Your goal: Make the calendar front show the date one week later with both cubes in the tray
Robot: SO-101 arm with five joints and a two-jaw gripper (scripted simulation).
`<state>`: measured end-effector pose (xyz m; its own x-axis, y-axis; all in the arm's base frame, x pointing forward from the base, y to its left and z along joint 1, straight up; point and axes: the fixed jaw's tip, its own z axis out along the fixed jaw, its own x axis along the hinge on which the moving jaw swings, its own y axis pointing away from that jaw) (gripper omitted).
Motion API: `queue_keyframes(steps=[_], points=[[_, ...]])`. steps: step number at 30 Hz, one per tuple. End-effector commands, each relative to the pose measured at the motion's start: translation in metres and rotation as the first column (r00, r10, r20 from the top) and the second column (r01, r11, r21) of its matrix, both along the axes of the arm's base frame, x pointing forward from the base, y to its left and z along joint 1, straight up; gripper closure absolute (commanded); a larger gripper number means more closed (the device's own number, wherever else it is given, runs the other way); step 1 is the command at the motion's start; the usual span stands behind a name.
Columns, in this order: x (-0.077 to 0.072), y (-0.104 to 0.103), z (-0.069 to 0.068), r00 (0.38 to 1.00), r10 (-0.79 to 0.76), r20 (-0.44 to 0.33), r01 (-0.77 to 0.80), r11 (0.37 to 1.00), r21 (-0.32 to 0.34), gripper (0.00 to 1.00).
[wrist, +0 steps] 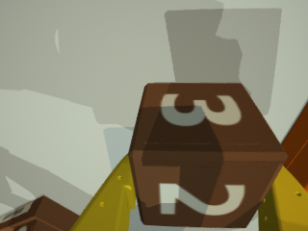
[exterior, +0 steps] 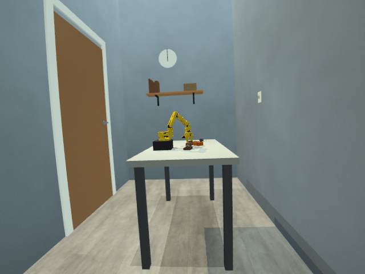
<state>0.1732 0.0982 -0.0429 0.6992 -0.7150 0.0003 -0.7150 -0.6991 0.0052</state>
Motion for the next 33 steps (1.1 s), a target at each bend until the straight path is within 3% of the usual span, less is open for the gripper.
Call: queue_keyframes(steps=[1, 16, 26, 33], points=[[-0.0055, -0.0006, -0.0046, 1.000, 0.002, -0.019, -0.002, 1.000, -0.010, 1.00], [-0.0056, -0.0007, -0.0092, 1.000, 0.002, -0.019, -0.002, 1.000, -0.010, 1.00], [-0.0056, -0.0007, -0.0092, 1.000, 0.002, -0.019, -0.002, 1.000, -0.010, 0.77], [-0.0056, -0.0007, -0.0092, 1.000, 0.002, -0.019, -0.002, 1.000, -0.010, 0.76]])
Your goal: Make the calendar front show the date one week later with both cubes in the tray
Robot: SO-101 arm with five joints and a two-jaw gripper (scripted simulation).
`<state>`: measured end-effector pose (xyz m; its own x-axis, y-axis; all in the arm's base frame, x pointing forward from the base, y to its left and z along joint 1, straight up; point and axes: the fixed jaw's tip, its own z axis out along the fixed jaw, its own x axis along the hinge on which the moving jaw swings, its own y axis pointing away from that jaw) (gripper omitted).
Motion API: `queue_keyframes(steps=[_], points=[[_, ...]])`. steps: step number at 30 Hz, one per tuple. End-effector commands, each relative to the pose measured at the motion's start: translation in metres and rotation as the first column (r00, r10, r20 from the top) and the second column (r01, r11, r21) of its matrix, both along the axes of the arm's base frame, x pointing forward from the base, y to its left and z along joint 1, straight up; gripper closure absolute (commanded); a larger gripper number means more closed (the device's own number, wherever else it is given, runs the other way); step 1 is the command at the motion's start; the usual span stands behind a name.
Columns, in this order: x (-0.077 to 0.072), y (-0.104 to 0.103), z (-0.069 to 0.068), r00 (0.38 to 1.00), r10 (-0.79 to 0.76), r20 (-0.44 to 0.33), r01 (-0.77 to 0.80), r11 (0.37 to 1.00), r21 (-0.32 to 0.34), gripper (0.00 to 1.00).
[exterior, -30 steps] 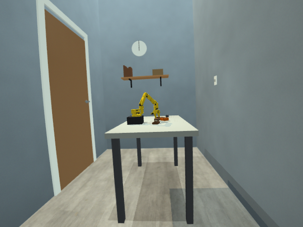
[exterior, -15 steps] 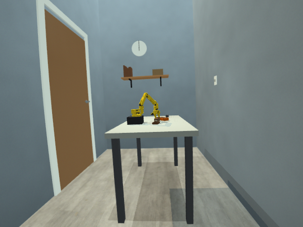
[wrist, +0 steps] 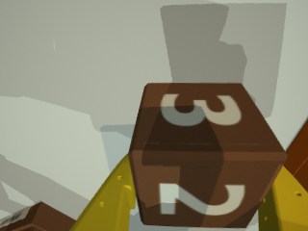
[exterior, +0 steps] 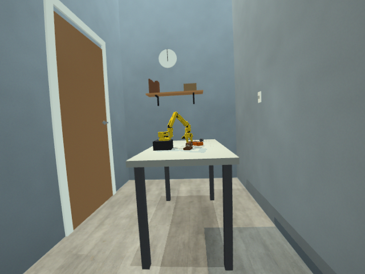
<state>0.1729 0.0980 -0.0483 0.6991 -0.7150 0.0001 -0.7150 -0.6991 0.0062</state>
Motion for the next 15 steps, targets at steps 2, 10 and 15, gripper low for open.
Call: queue_keyframes(steps=[2, 10, 15], points=[[-0.0054, -0.0005, -0.0038, 1.000, 0.002, -0.018, -0.002, 1.000, -0.009, 0.76], [-0.0054, -0.0005, -0.0038, 1.000, 0.002, -0.018, -0.002, 1.000, -0.009, 0.72], [-0.0054, -0.0005, -0.0038, 1.000, 0.002, -0.018, -0.002, 1.000, -0.009, 0.70]])
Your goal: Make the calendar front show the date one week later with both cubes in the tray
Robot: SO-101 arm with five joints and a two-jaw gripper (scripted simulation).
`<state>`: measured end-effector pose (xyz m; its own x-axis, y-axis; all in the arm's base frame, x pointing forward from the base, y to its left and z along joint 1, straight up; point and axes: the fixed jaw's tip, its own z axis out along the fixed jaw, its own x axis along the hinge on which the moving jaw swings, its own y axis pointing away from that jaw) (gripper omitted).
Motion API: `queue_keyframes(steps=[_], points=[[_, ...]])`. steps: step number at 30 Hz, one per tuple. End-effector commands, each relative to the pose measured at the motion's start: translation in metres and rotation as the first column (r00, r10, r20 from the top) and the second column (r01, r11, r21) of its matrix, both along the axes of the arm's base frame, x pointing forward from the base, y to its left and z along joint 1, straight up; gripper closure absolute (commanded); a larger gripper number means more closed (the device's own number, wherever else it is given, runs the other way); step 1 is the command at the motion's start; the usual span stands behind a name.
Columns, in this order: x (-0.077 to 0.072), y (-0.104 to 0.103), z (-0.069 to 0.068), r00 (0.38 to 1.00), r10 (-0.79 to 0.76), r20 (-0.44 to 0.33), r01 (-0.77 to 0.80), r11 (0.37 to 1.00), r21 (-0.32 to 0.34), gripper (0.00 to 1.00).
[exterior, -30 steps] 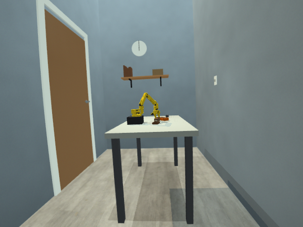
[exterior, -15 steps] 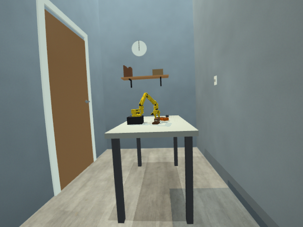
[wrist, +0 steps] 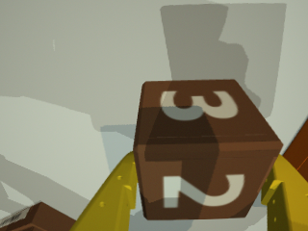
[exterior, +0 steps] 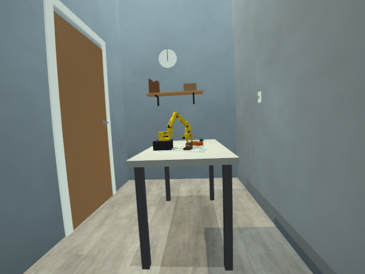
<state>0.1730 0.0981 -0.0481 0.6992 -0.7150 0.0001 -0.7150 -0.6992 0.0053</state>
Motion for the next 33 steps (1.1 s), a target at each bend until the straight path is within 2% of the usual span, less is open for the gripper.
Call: queue_keyframes(steps=[1, 10, 21, 25, 32, 33], points=[[-0.005, -0.001, -0.004, 1.000, 0.002, -0.019, -0.002, 1.000, -0.010, 0.69], [-0.005, -0.001, -0.004, 1.000, 0.002, -0.019, -0.002, 1.000, -0.010, 0.65], [-0.005, 0.000, -0.003, 1.000, 0.002, -0.019, -0.002, 1.000, -0.010, 0.64], [-0.004, 0.000, 0.003, 1.000, 0.002, -0.019, -0.002, 1.000, -0.010, 0.64], [-0.002, 0.001, 0.025, 1.000, 0.002, -0.019, -0.002, 1.000, -0.010, 0.64], [-0.002, 0.001, 0.025, 1.000, 0.002, -0.019, -0.002, 1.000, -0.010, 0.64]])
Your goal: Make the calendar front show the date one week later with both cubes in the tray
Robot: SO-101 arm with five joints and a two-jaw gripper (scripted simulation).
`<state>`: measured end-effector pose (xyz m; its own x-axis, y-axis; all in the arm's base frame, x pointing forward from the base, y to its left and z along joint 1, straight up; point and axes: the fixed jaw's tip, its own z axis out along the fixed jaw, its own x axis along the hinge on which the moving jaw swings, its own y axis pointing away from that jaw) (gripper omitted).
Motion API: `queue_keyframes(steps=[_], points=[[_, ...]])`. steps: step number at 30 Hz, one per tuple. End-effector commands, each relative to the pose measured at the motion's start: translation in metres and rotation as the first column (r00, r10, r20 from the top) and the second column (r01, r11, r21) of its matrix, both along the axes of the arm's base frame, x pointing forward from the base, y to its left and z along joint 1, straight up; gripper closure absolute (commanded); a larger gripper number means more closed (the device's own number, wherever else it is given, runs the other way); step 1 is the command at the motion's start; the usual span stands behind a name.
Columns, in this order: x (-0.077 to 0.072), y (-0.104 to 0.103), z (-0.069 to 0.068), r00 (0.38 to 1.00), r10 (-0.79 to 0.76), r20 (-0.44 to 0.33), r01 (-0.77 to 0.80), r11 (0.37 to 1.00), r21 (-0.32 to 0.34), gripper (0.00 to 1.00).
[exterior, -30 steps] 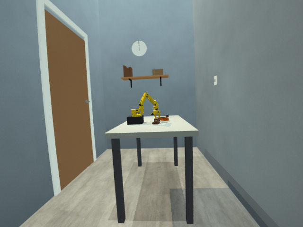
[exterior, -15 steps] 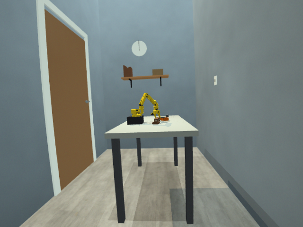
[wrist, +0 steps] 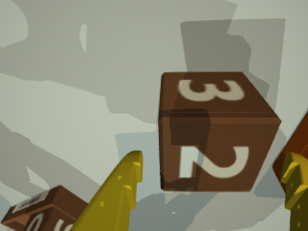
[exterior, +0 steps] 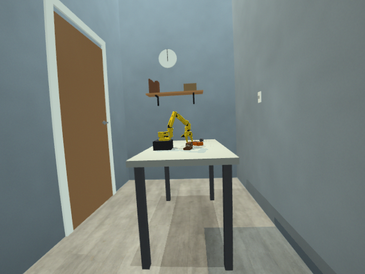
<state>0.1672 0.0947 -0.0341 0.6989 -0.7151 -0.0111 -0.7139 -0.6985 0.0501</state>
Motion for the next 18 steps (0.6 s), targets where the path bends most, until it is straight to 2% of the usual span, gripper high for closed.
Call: queue_keyframes(steps=[1, 9, 18], points=[[0.003, 0.005, 0.011, 1.000, 0.002, 0.021, -0.002, 1.000, 0.014, 0.64], [0.003, 0.004, 0.036, 1.000, 0.002, 0.021, -0.002, 1.000, 0.014, 0.64], [0.002, 0.004, 0.042, 1.000, 0.002, 0.021, -0.002, 1.000, 0.014, 0.64]])
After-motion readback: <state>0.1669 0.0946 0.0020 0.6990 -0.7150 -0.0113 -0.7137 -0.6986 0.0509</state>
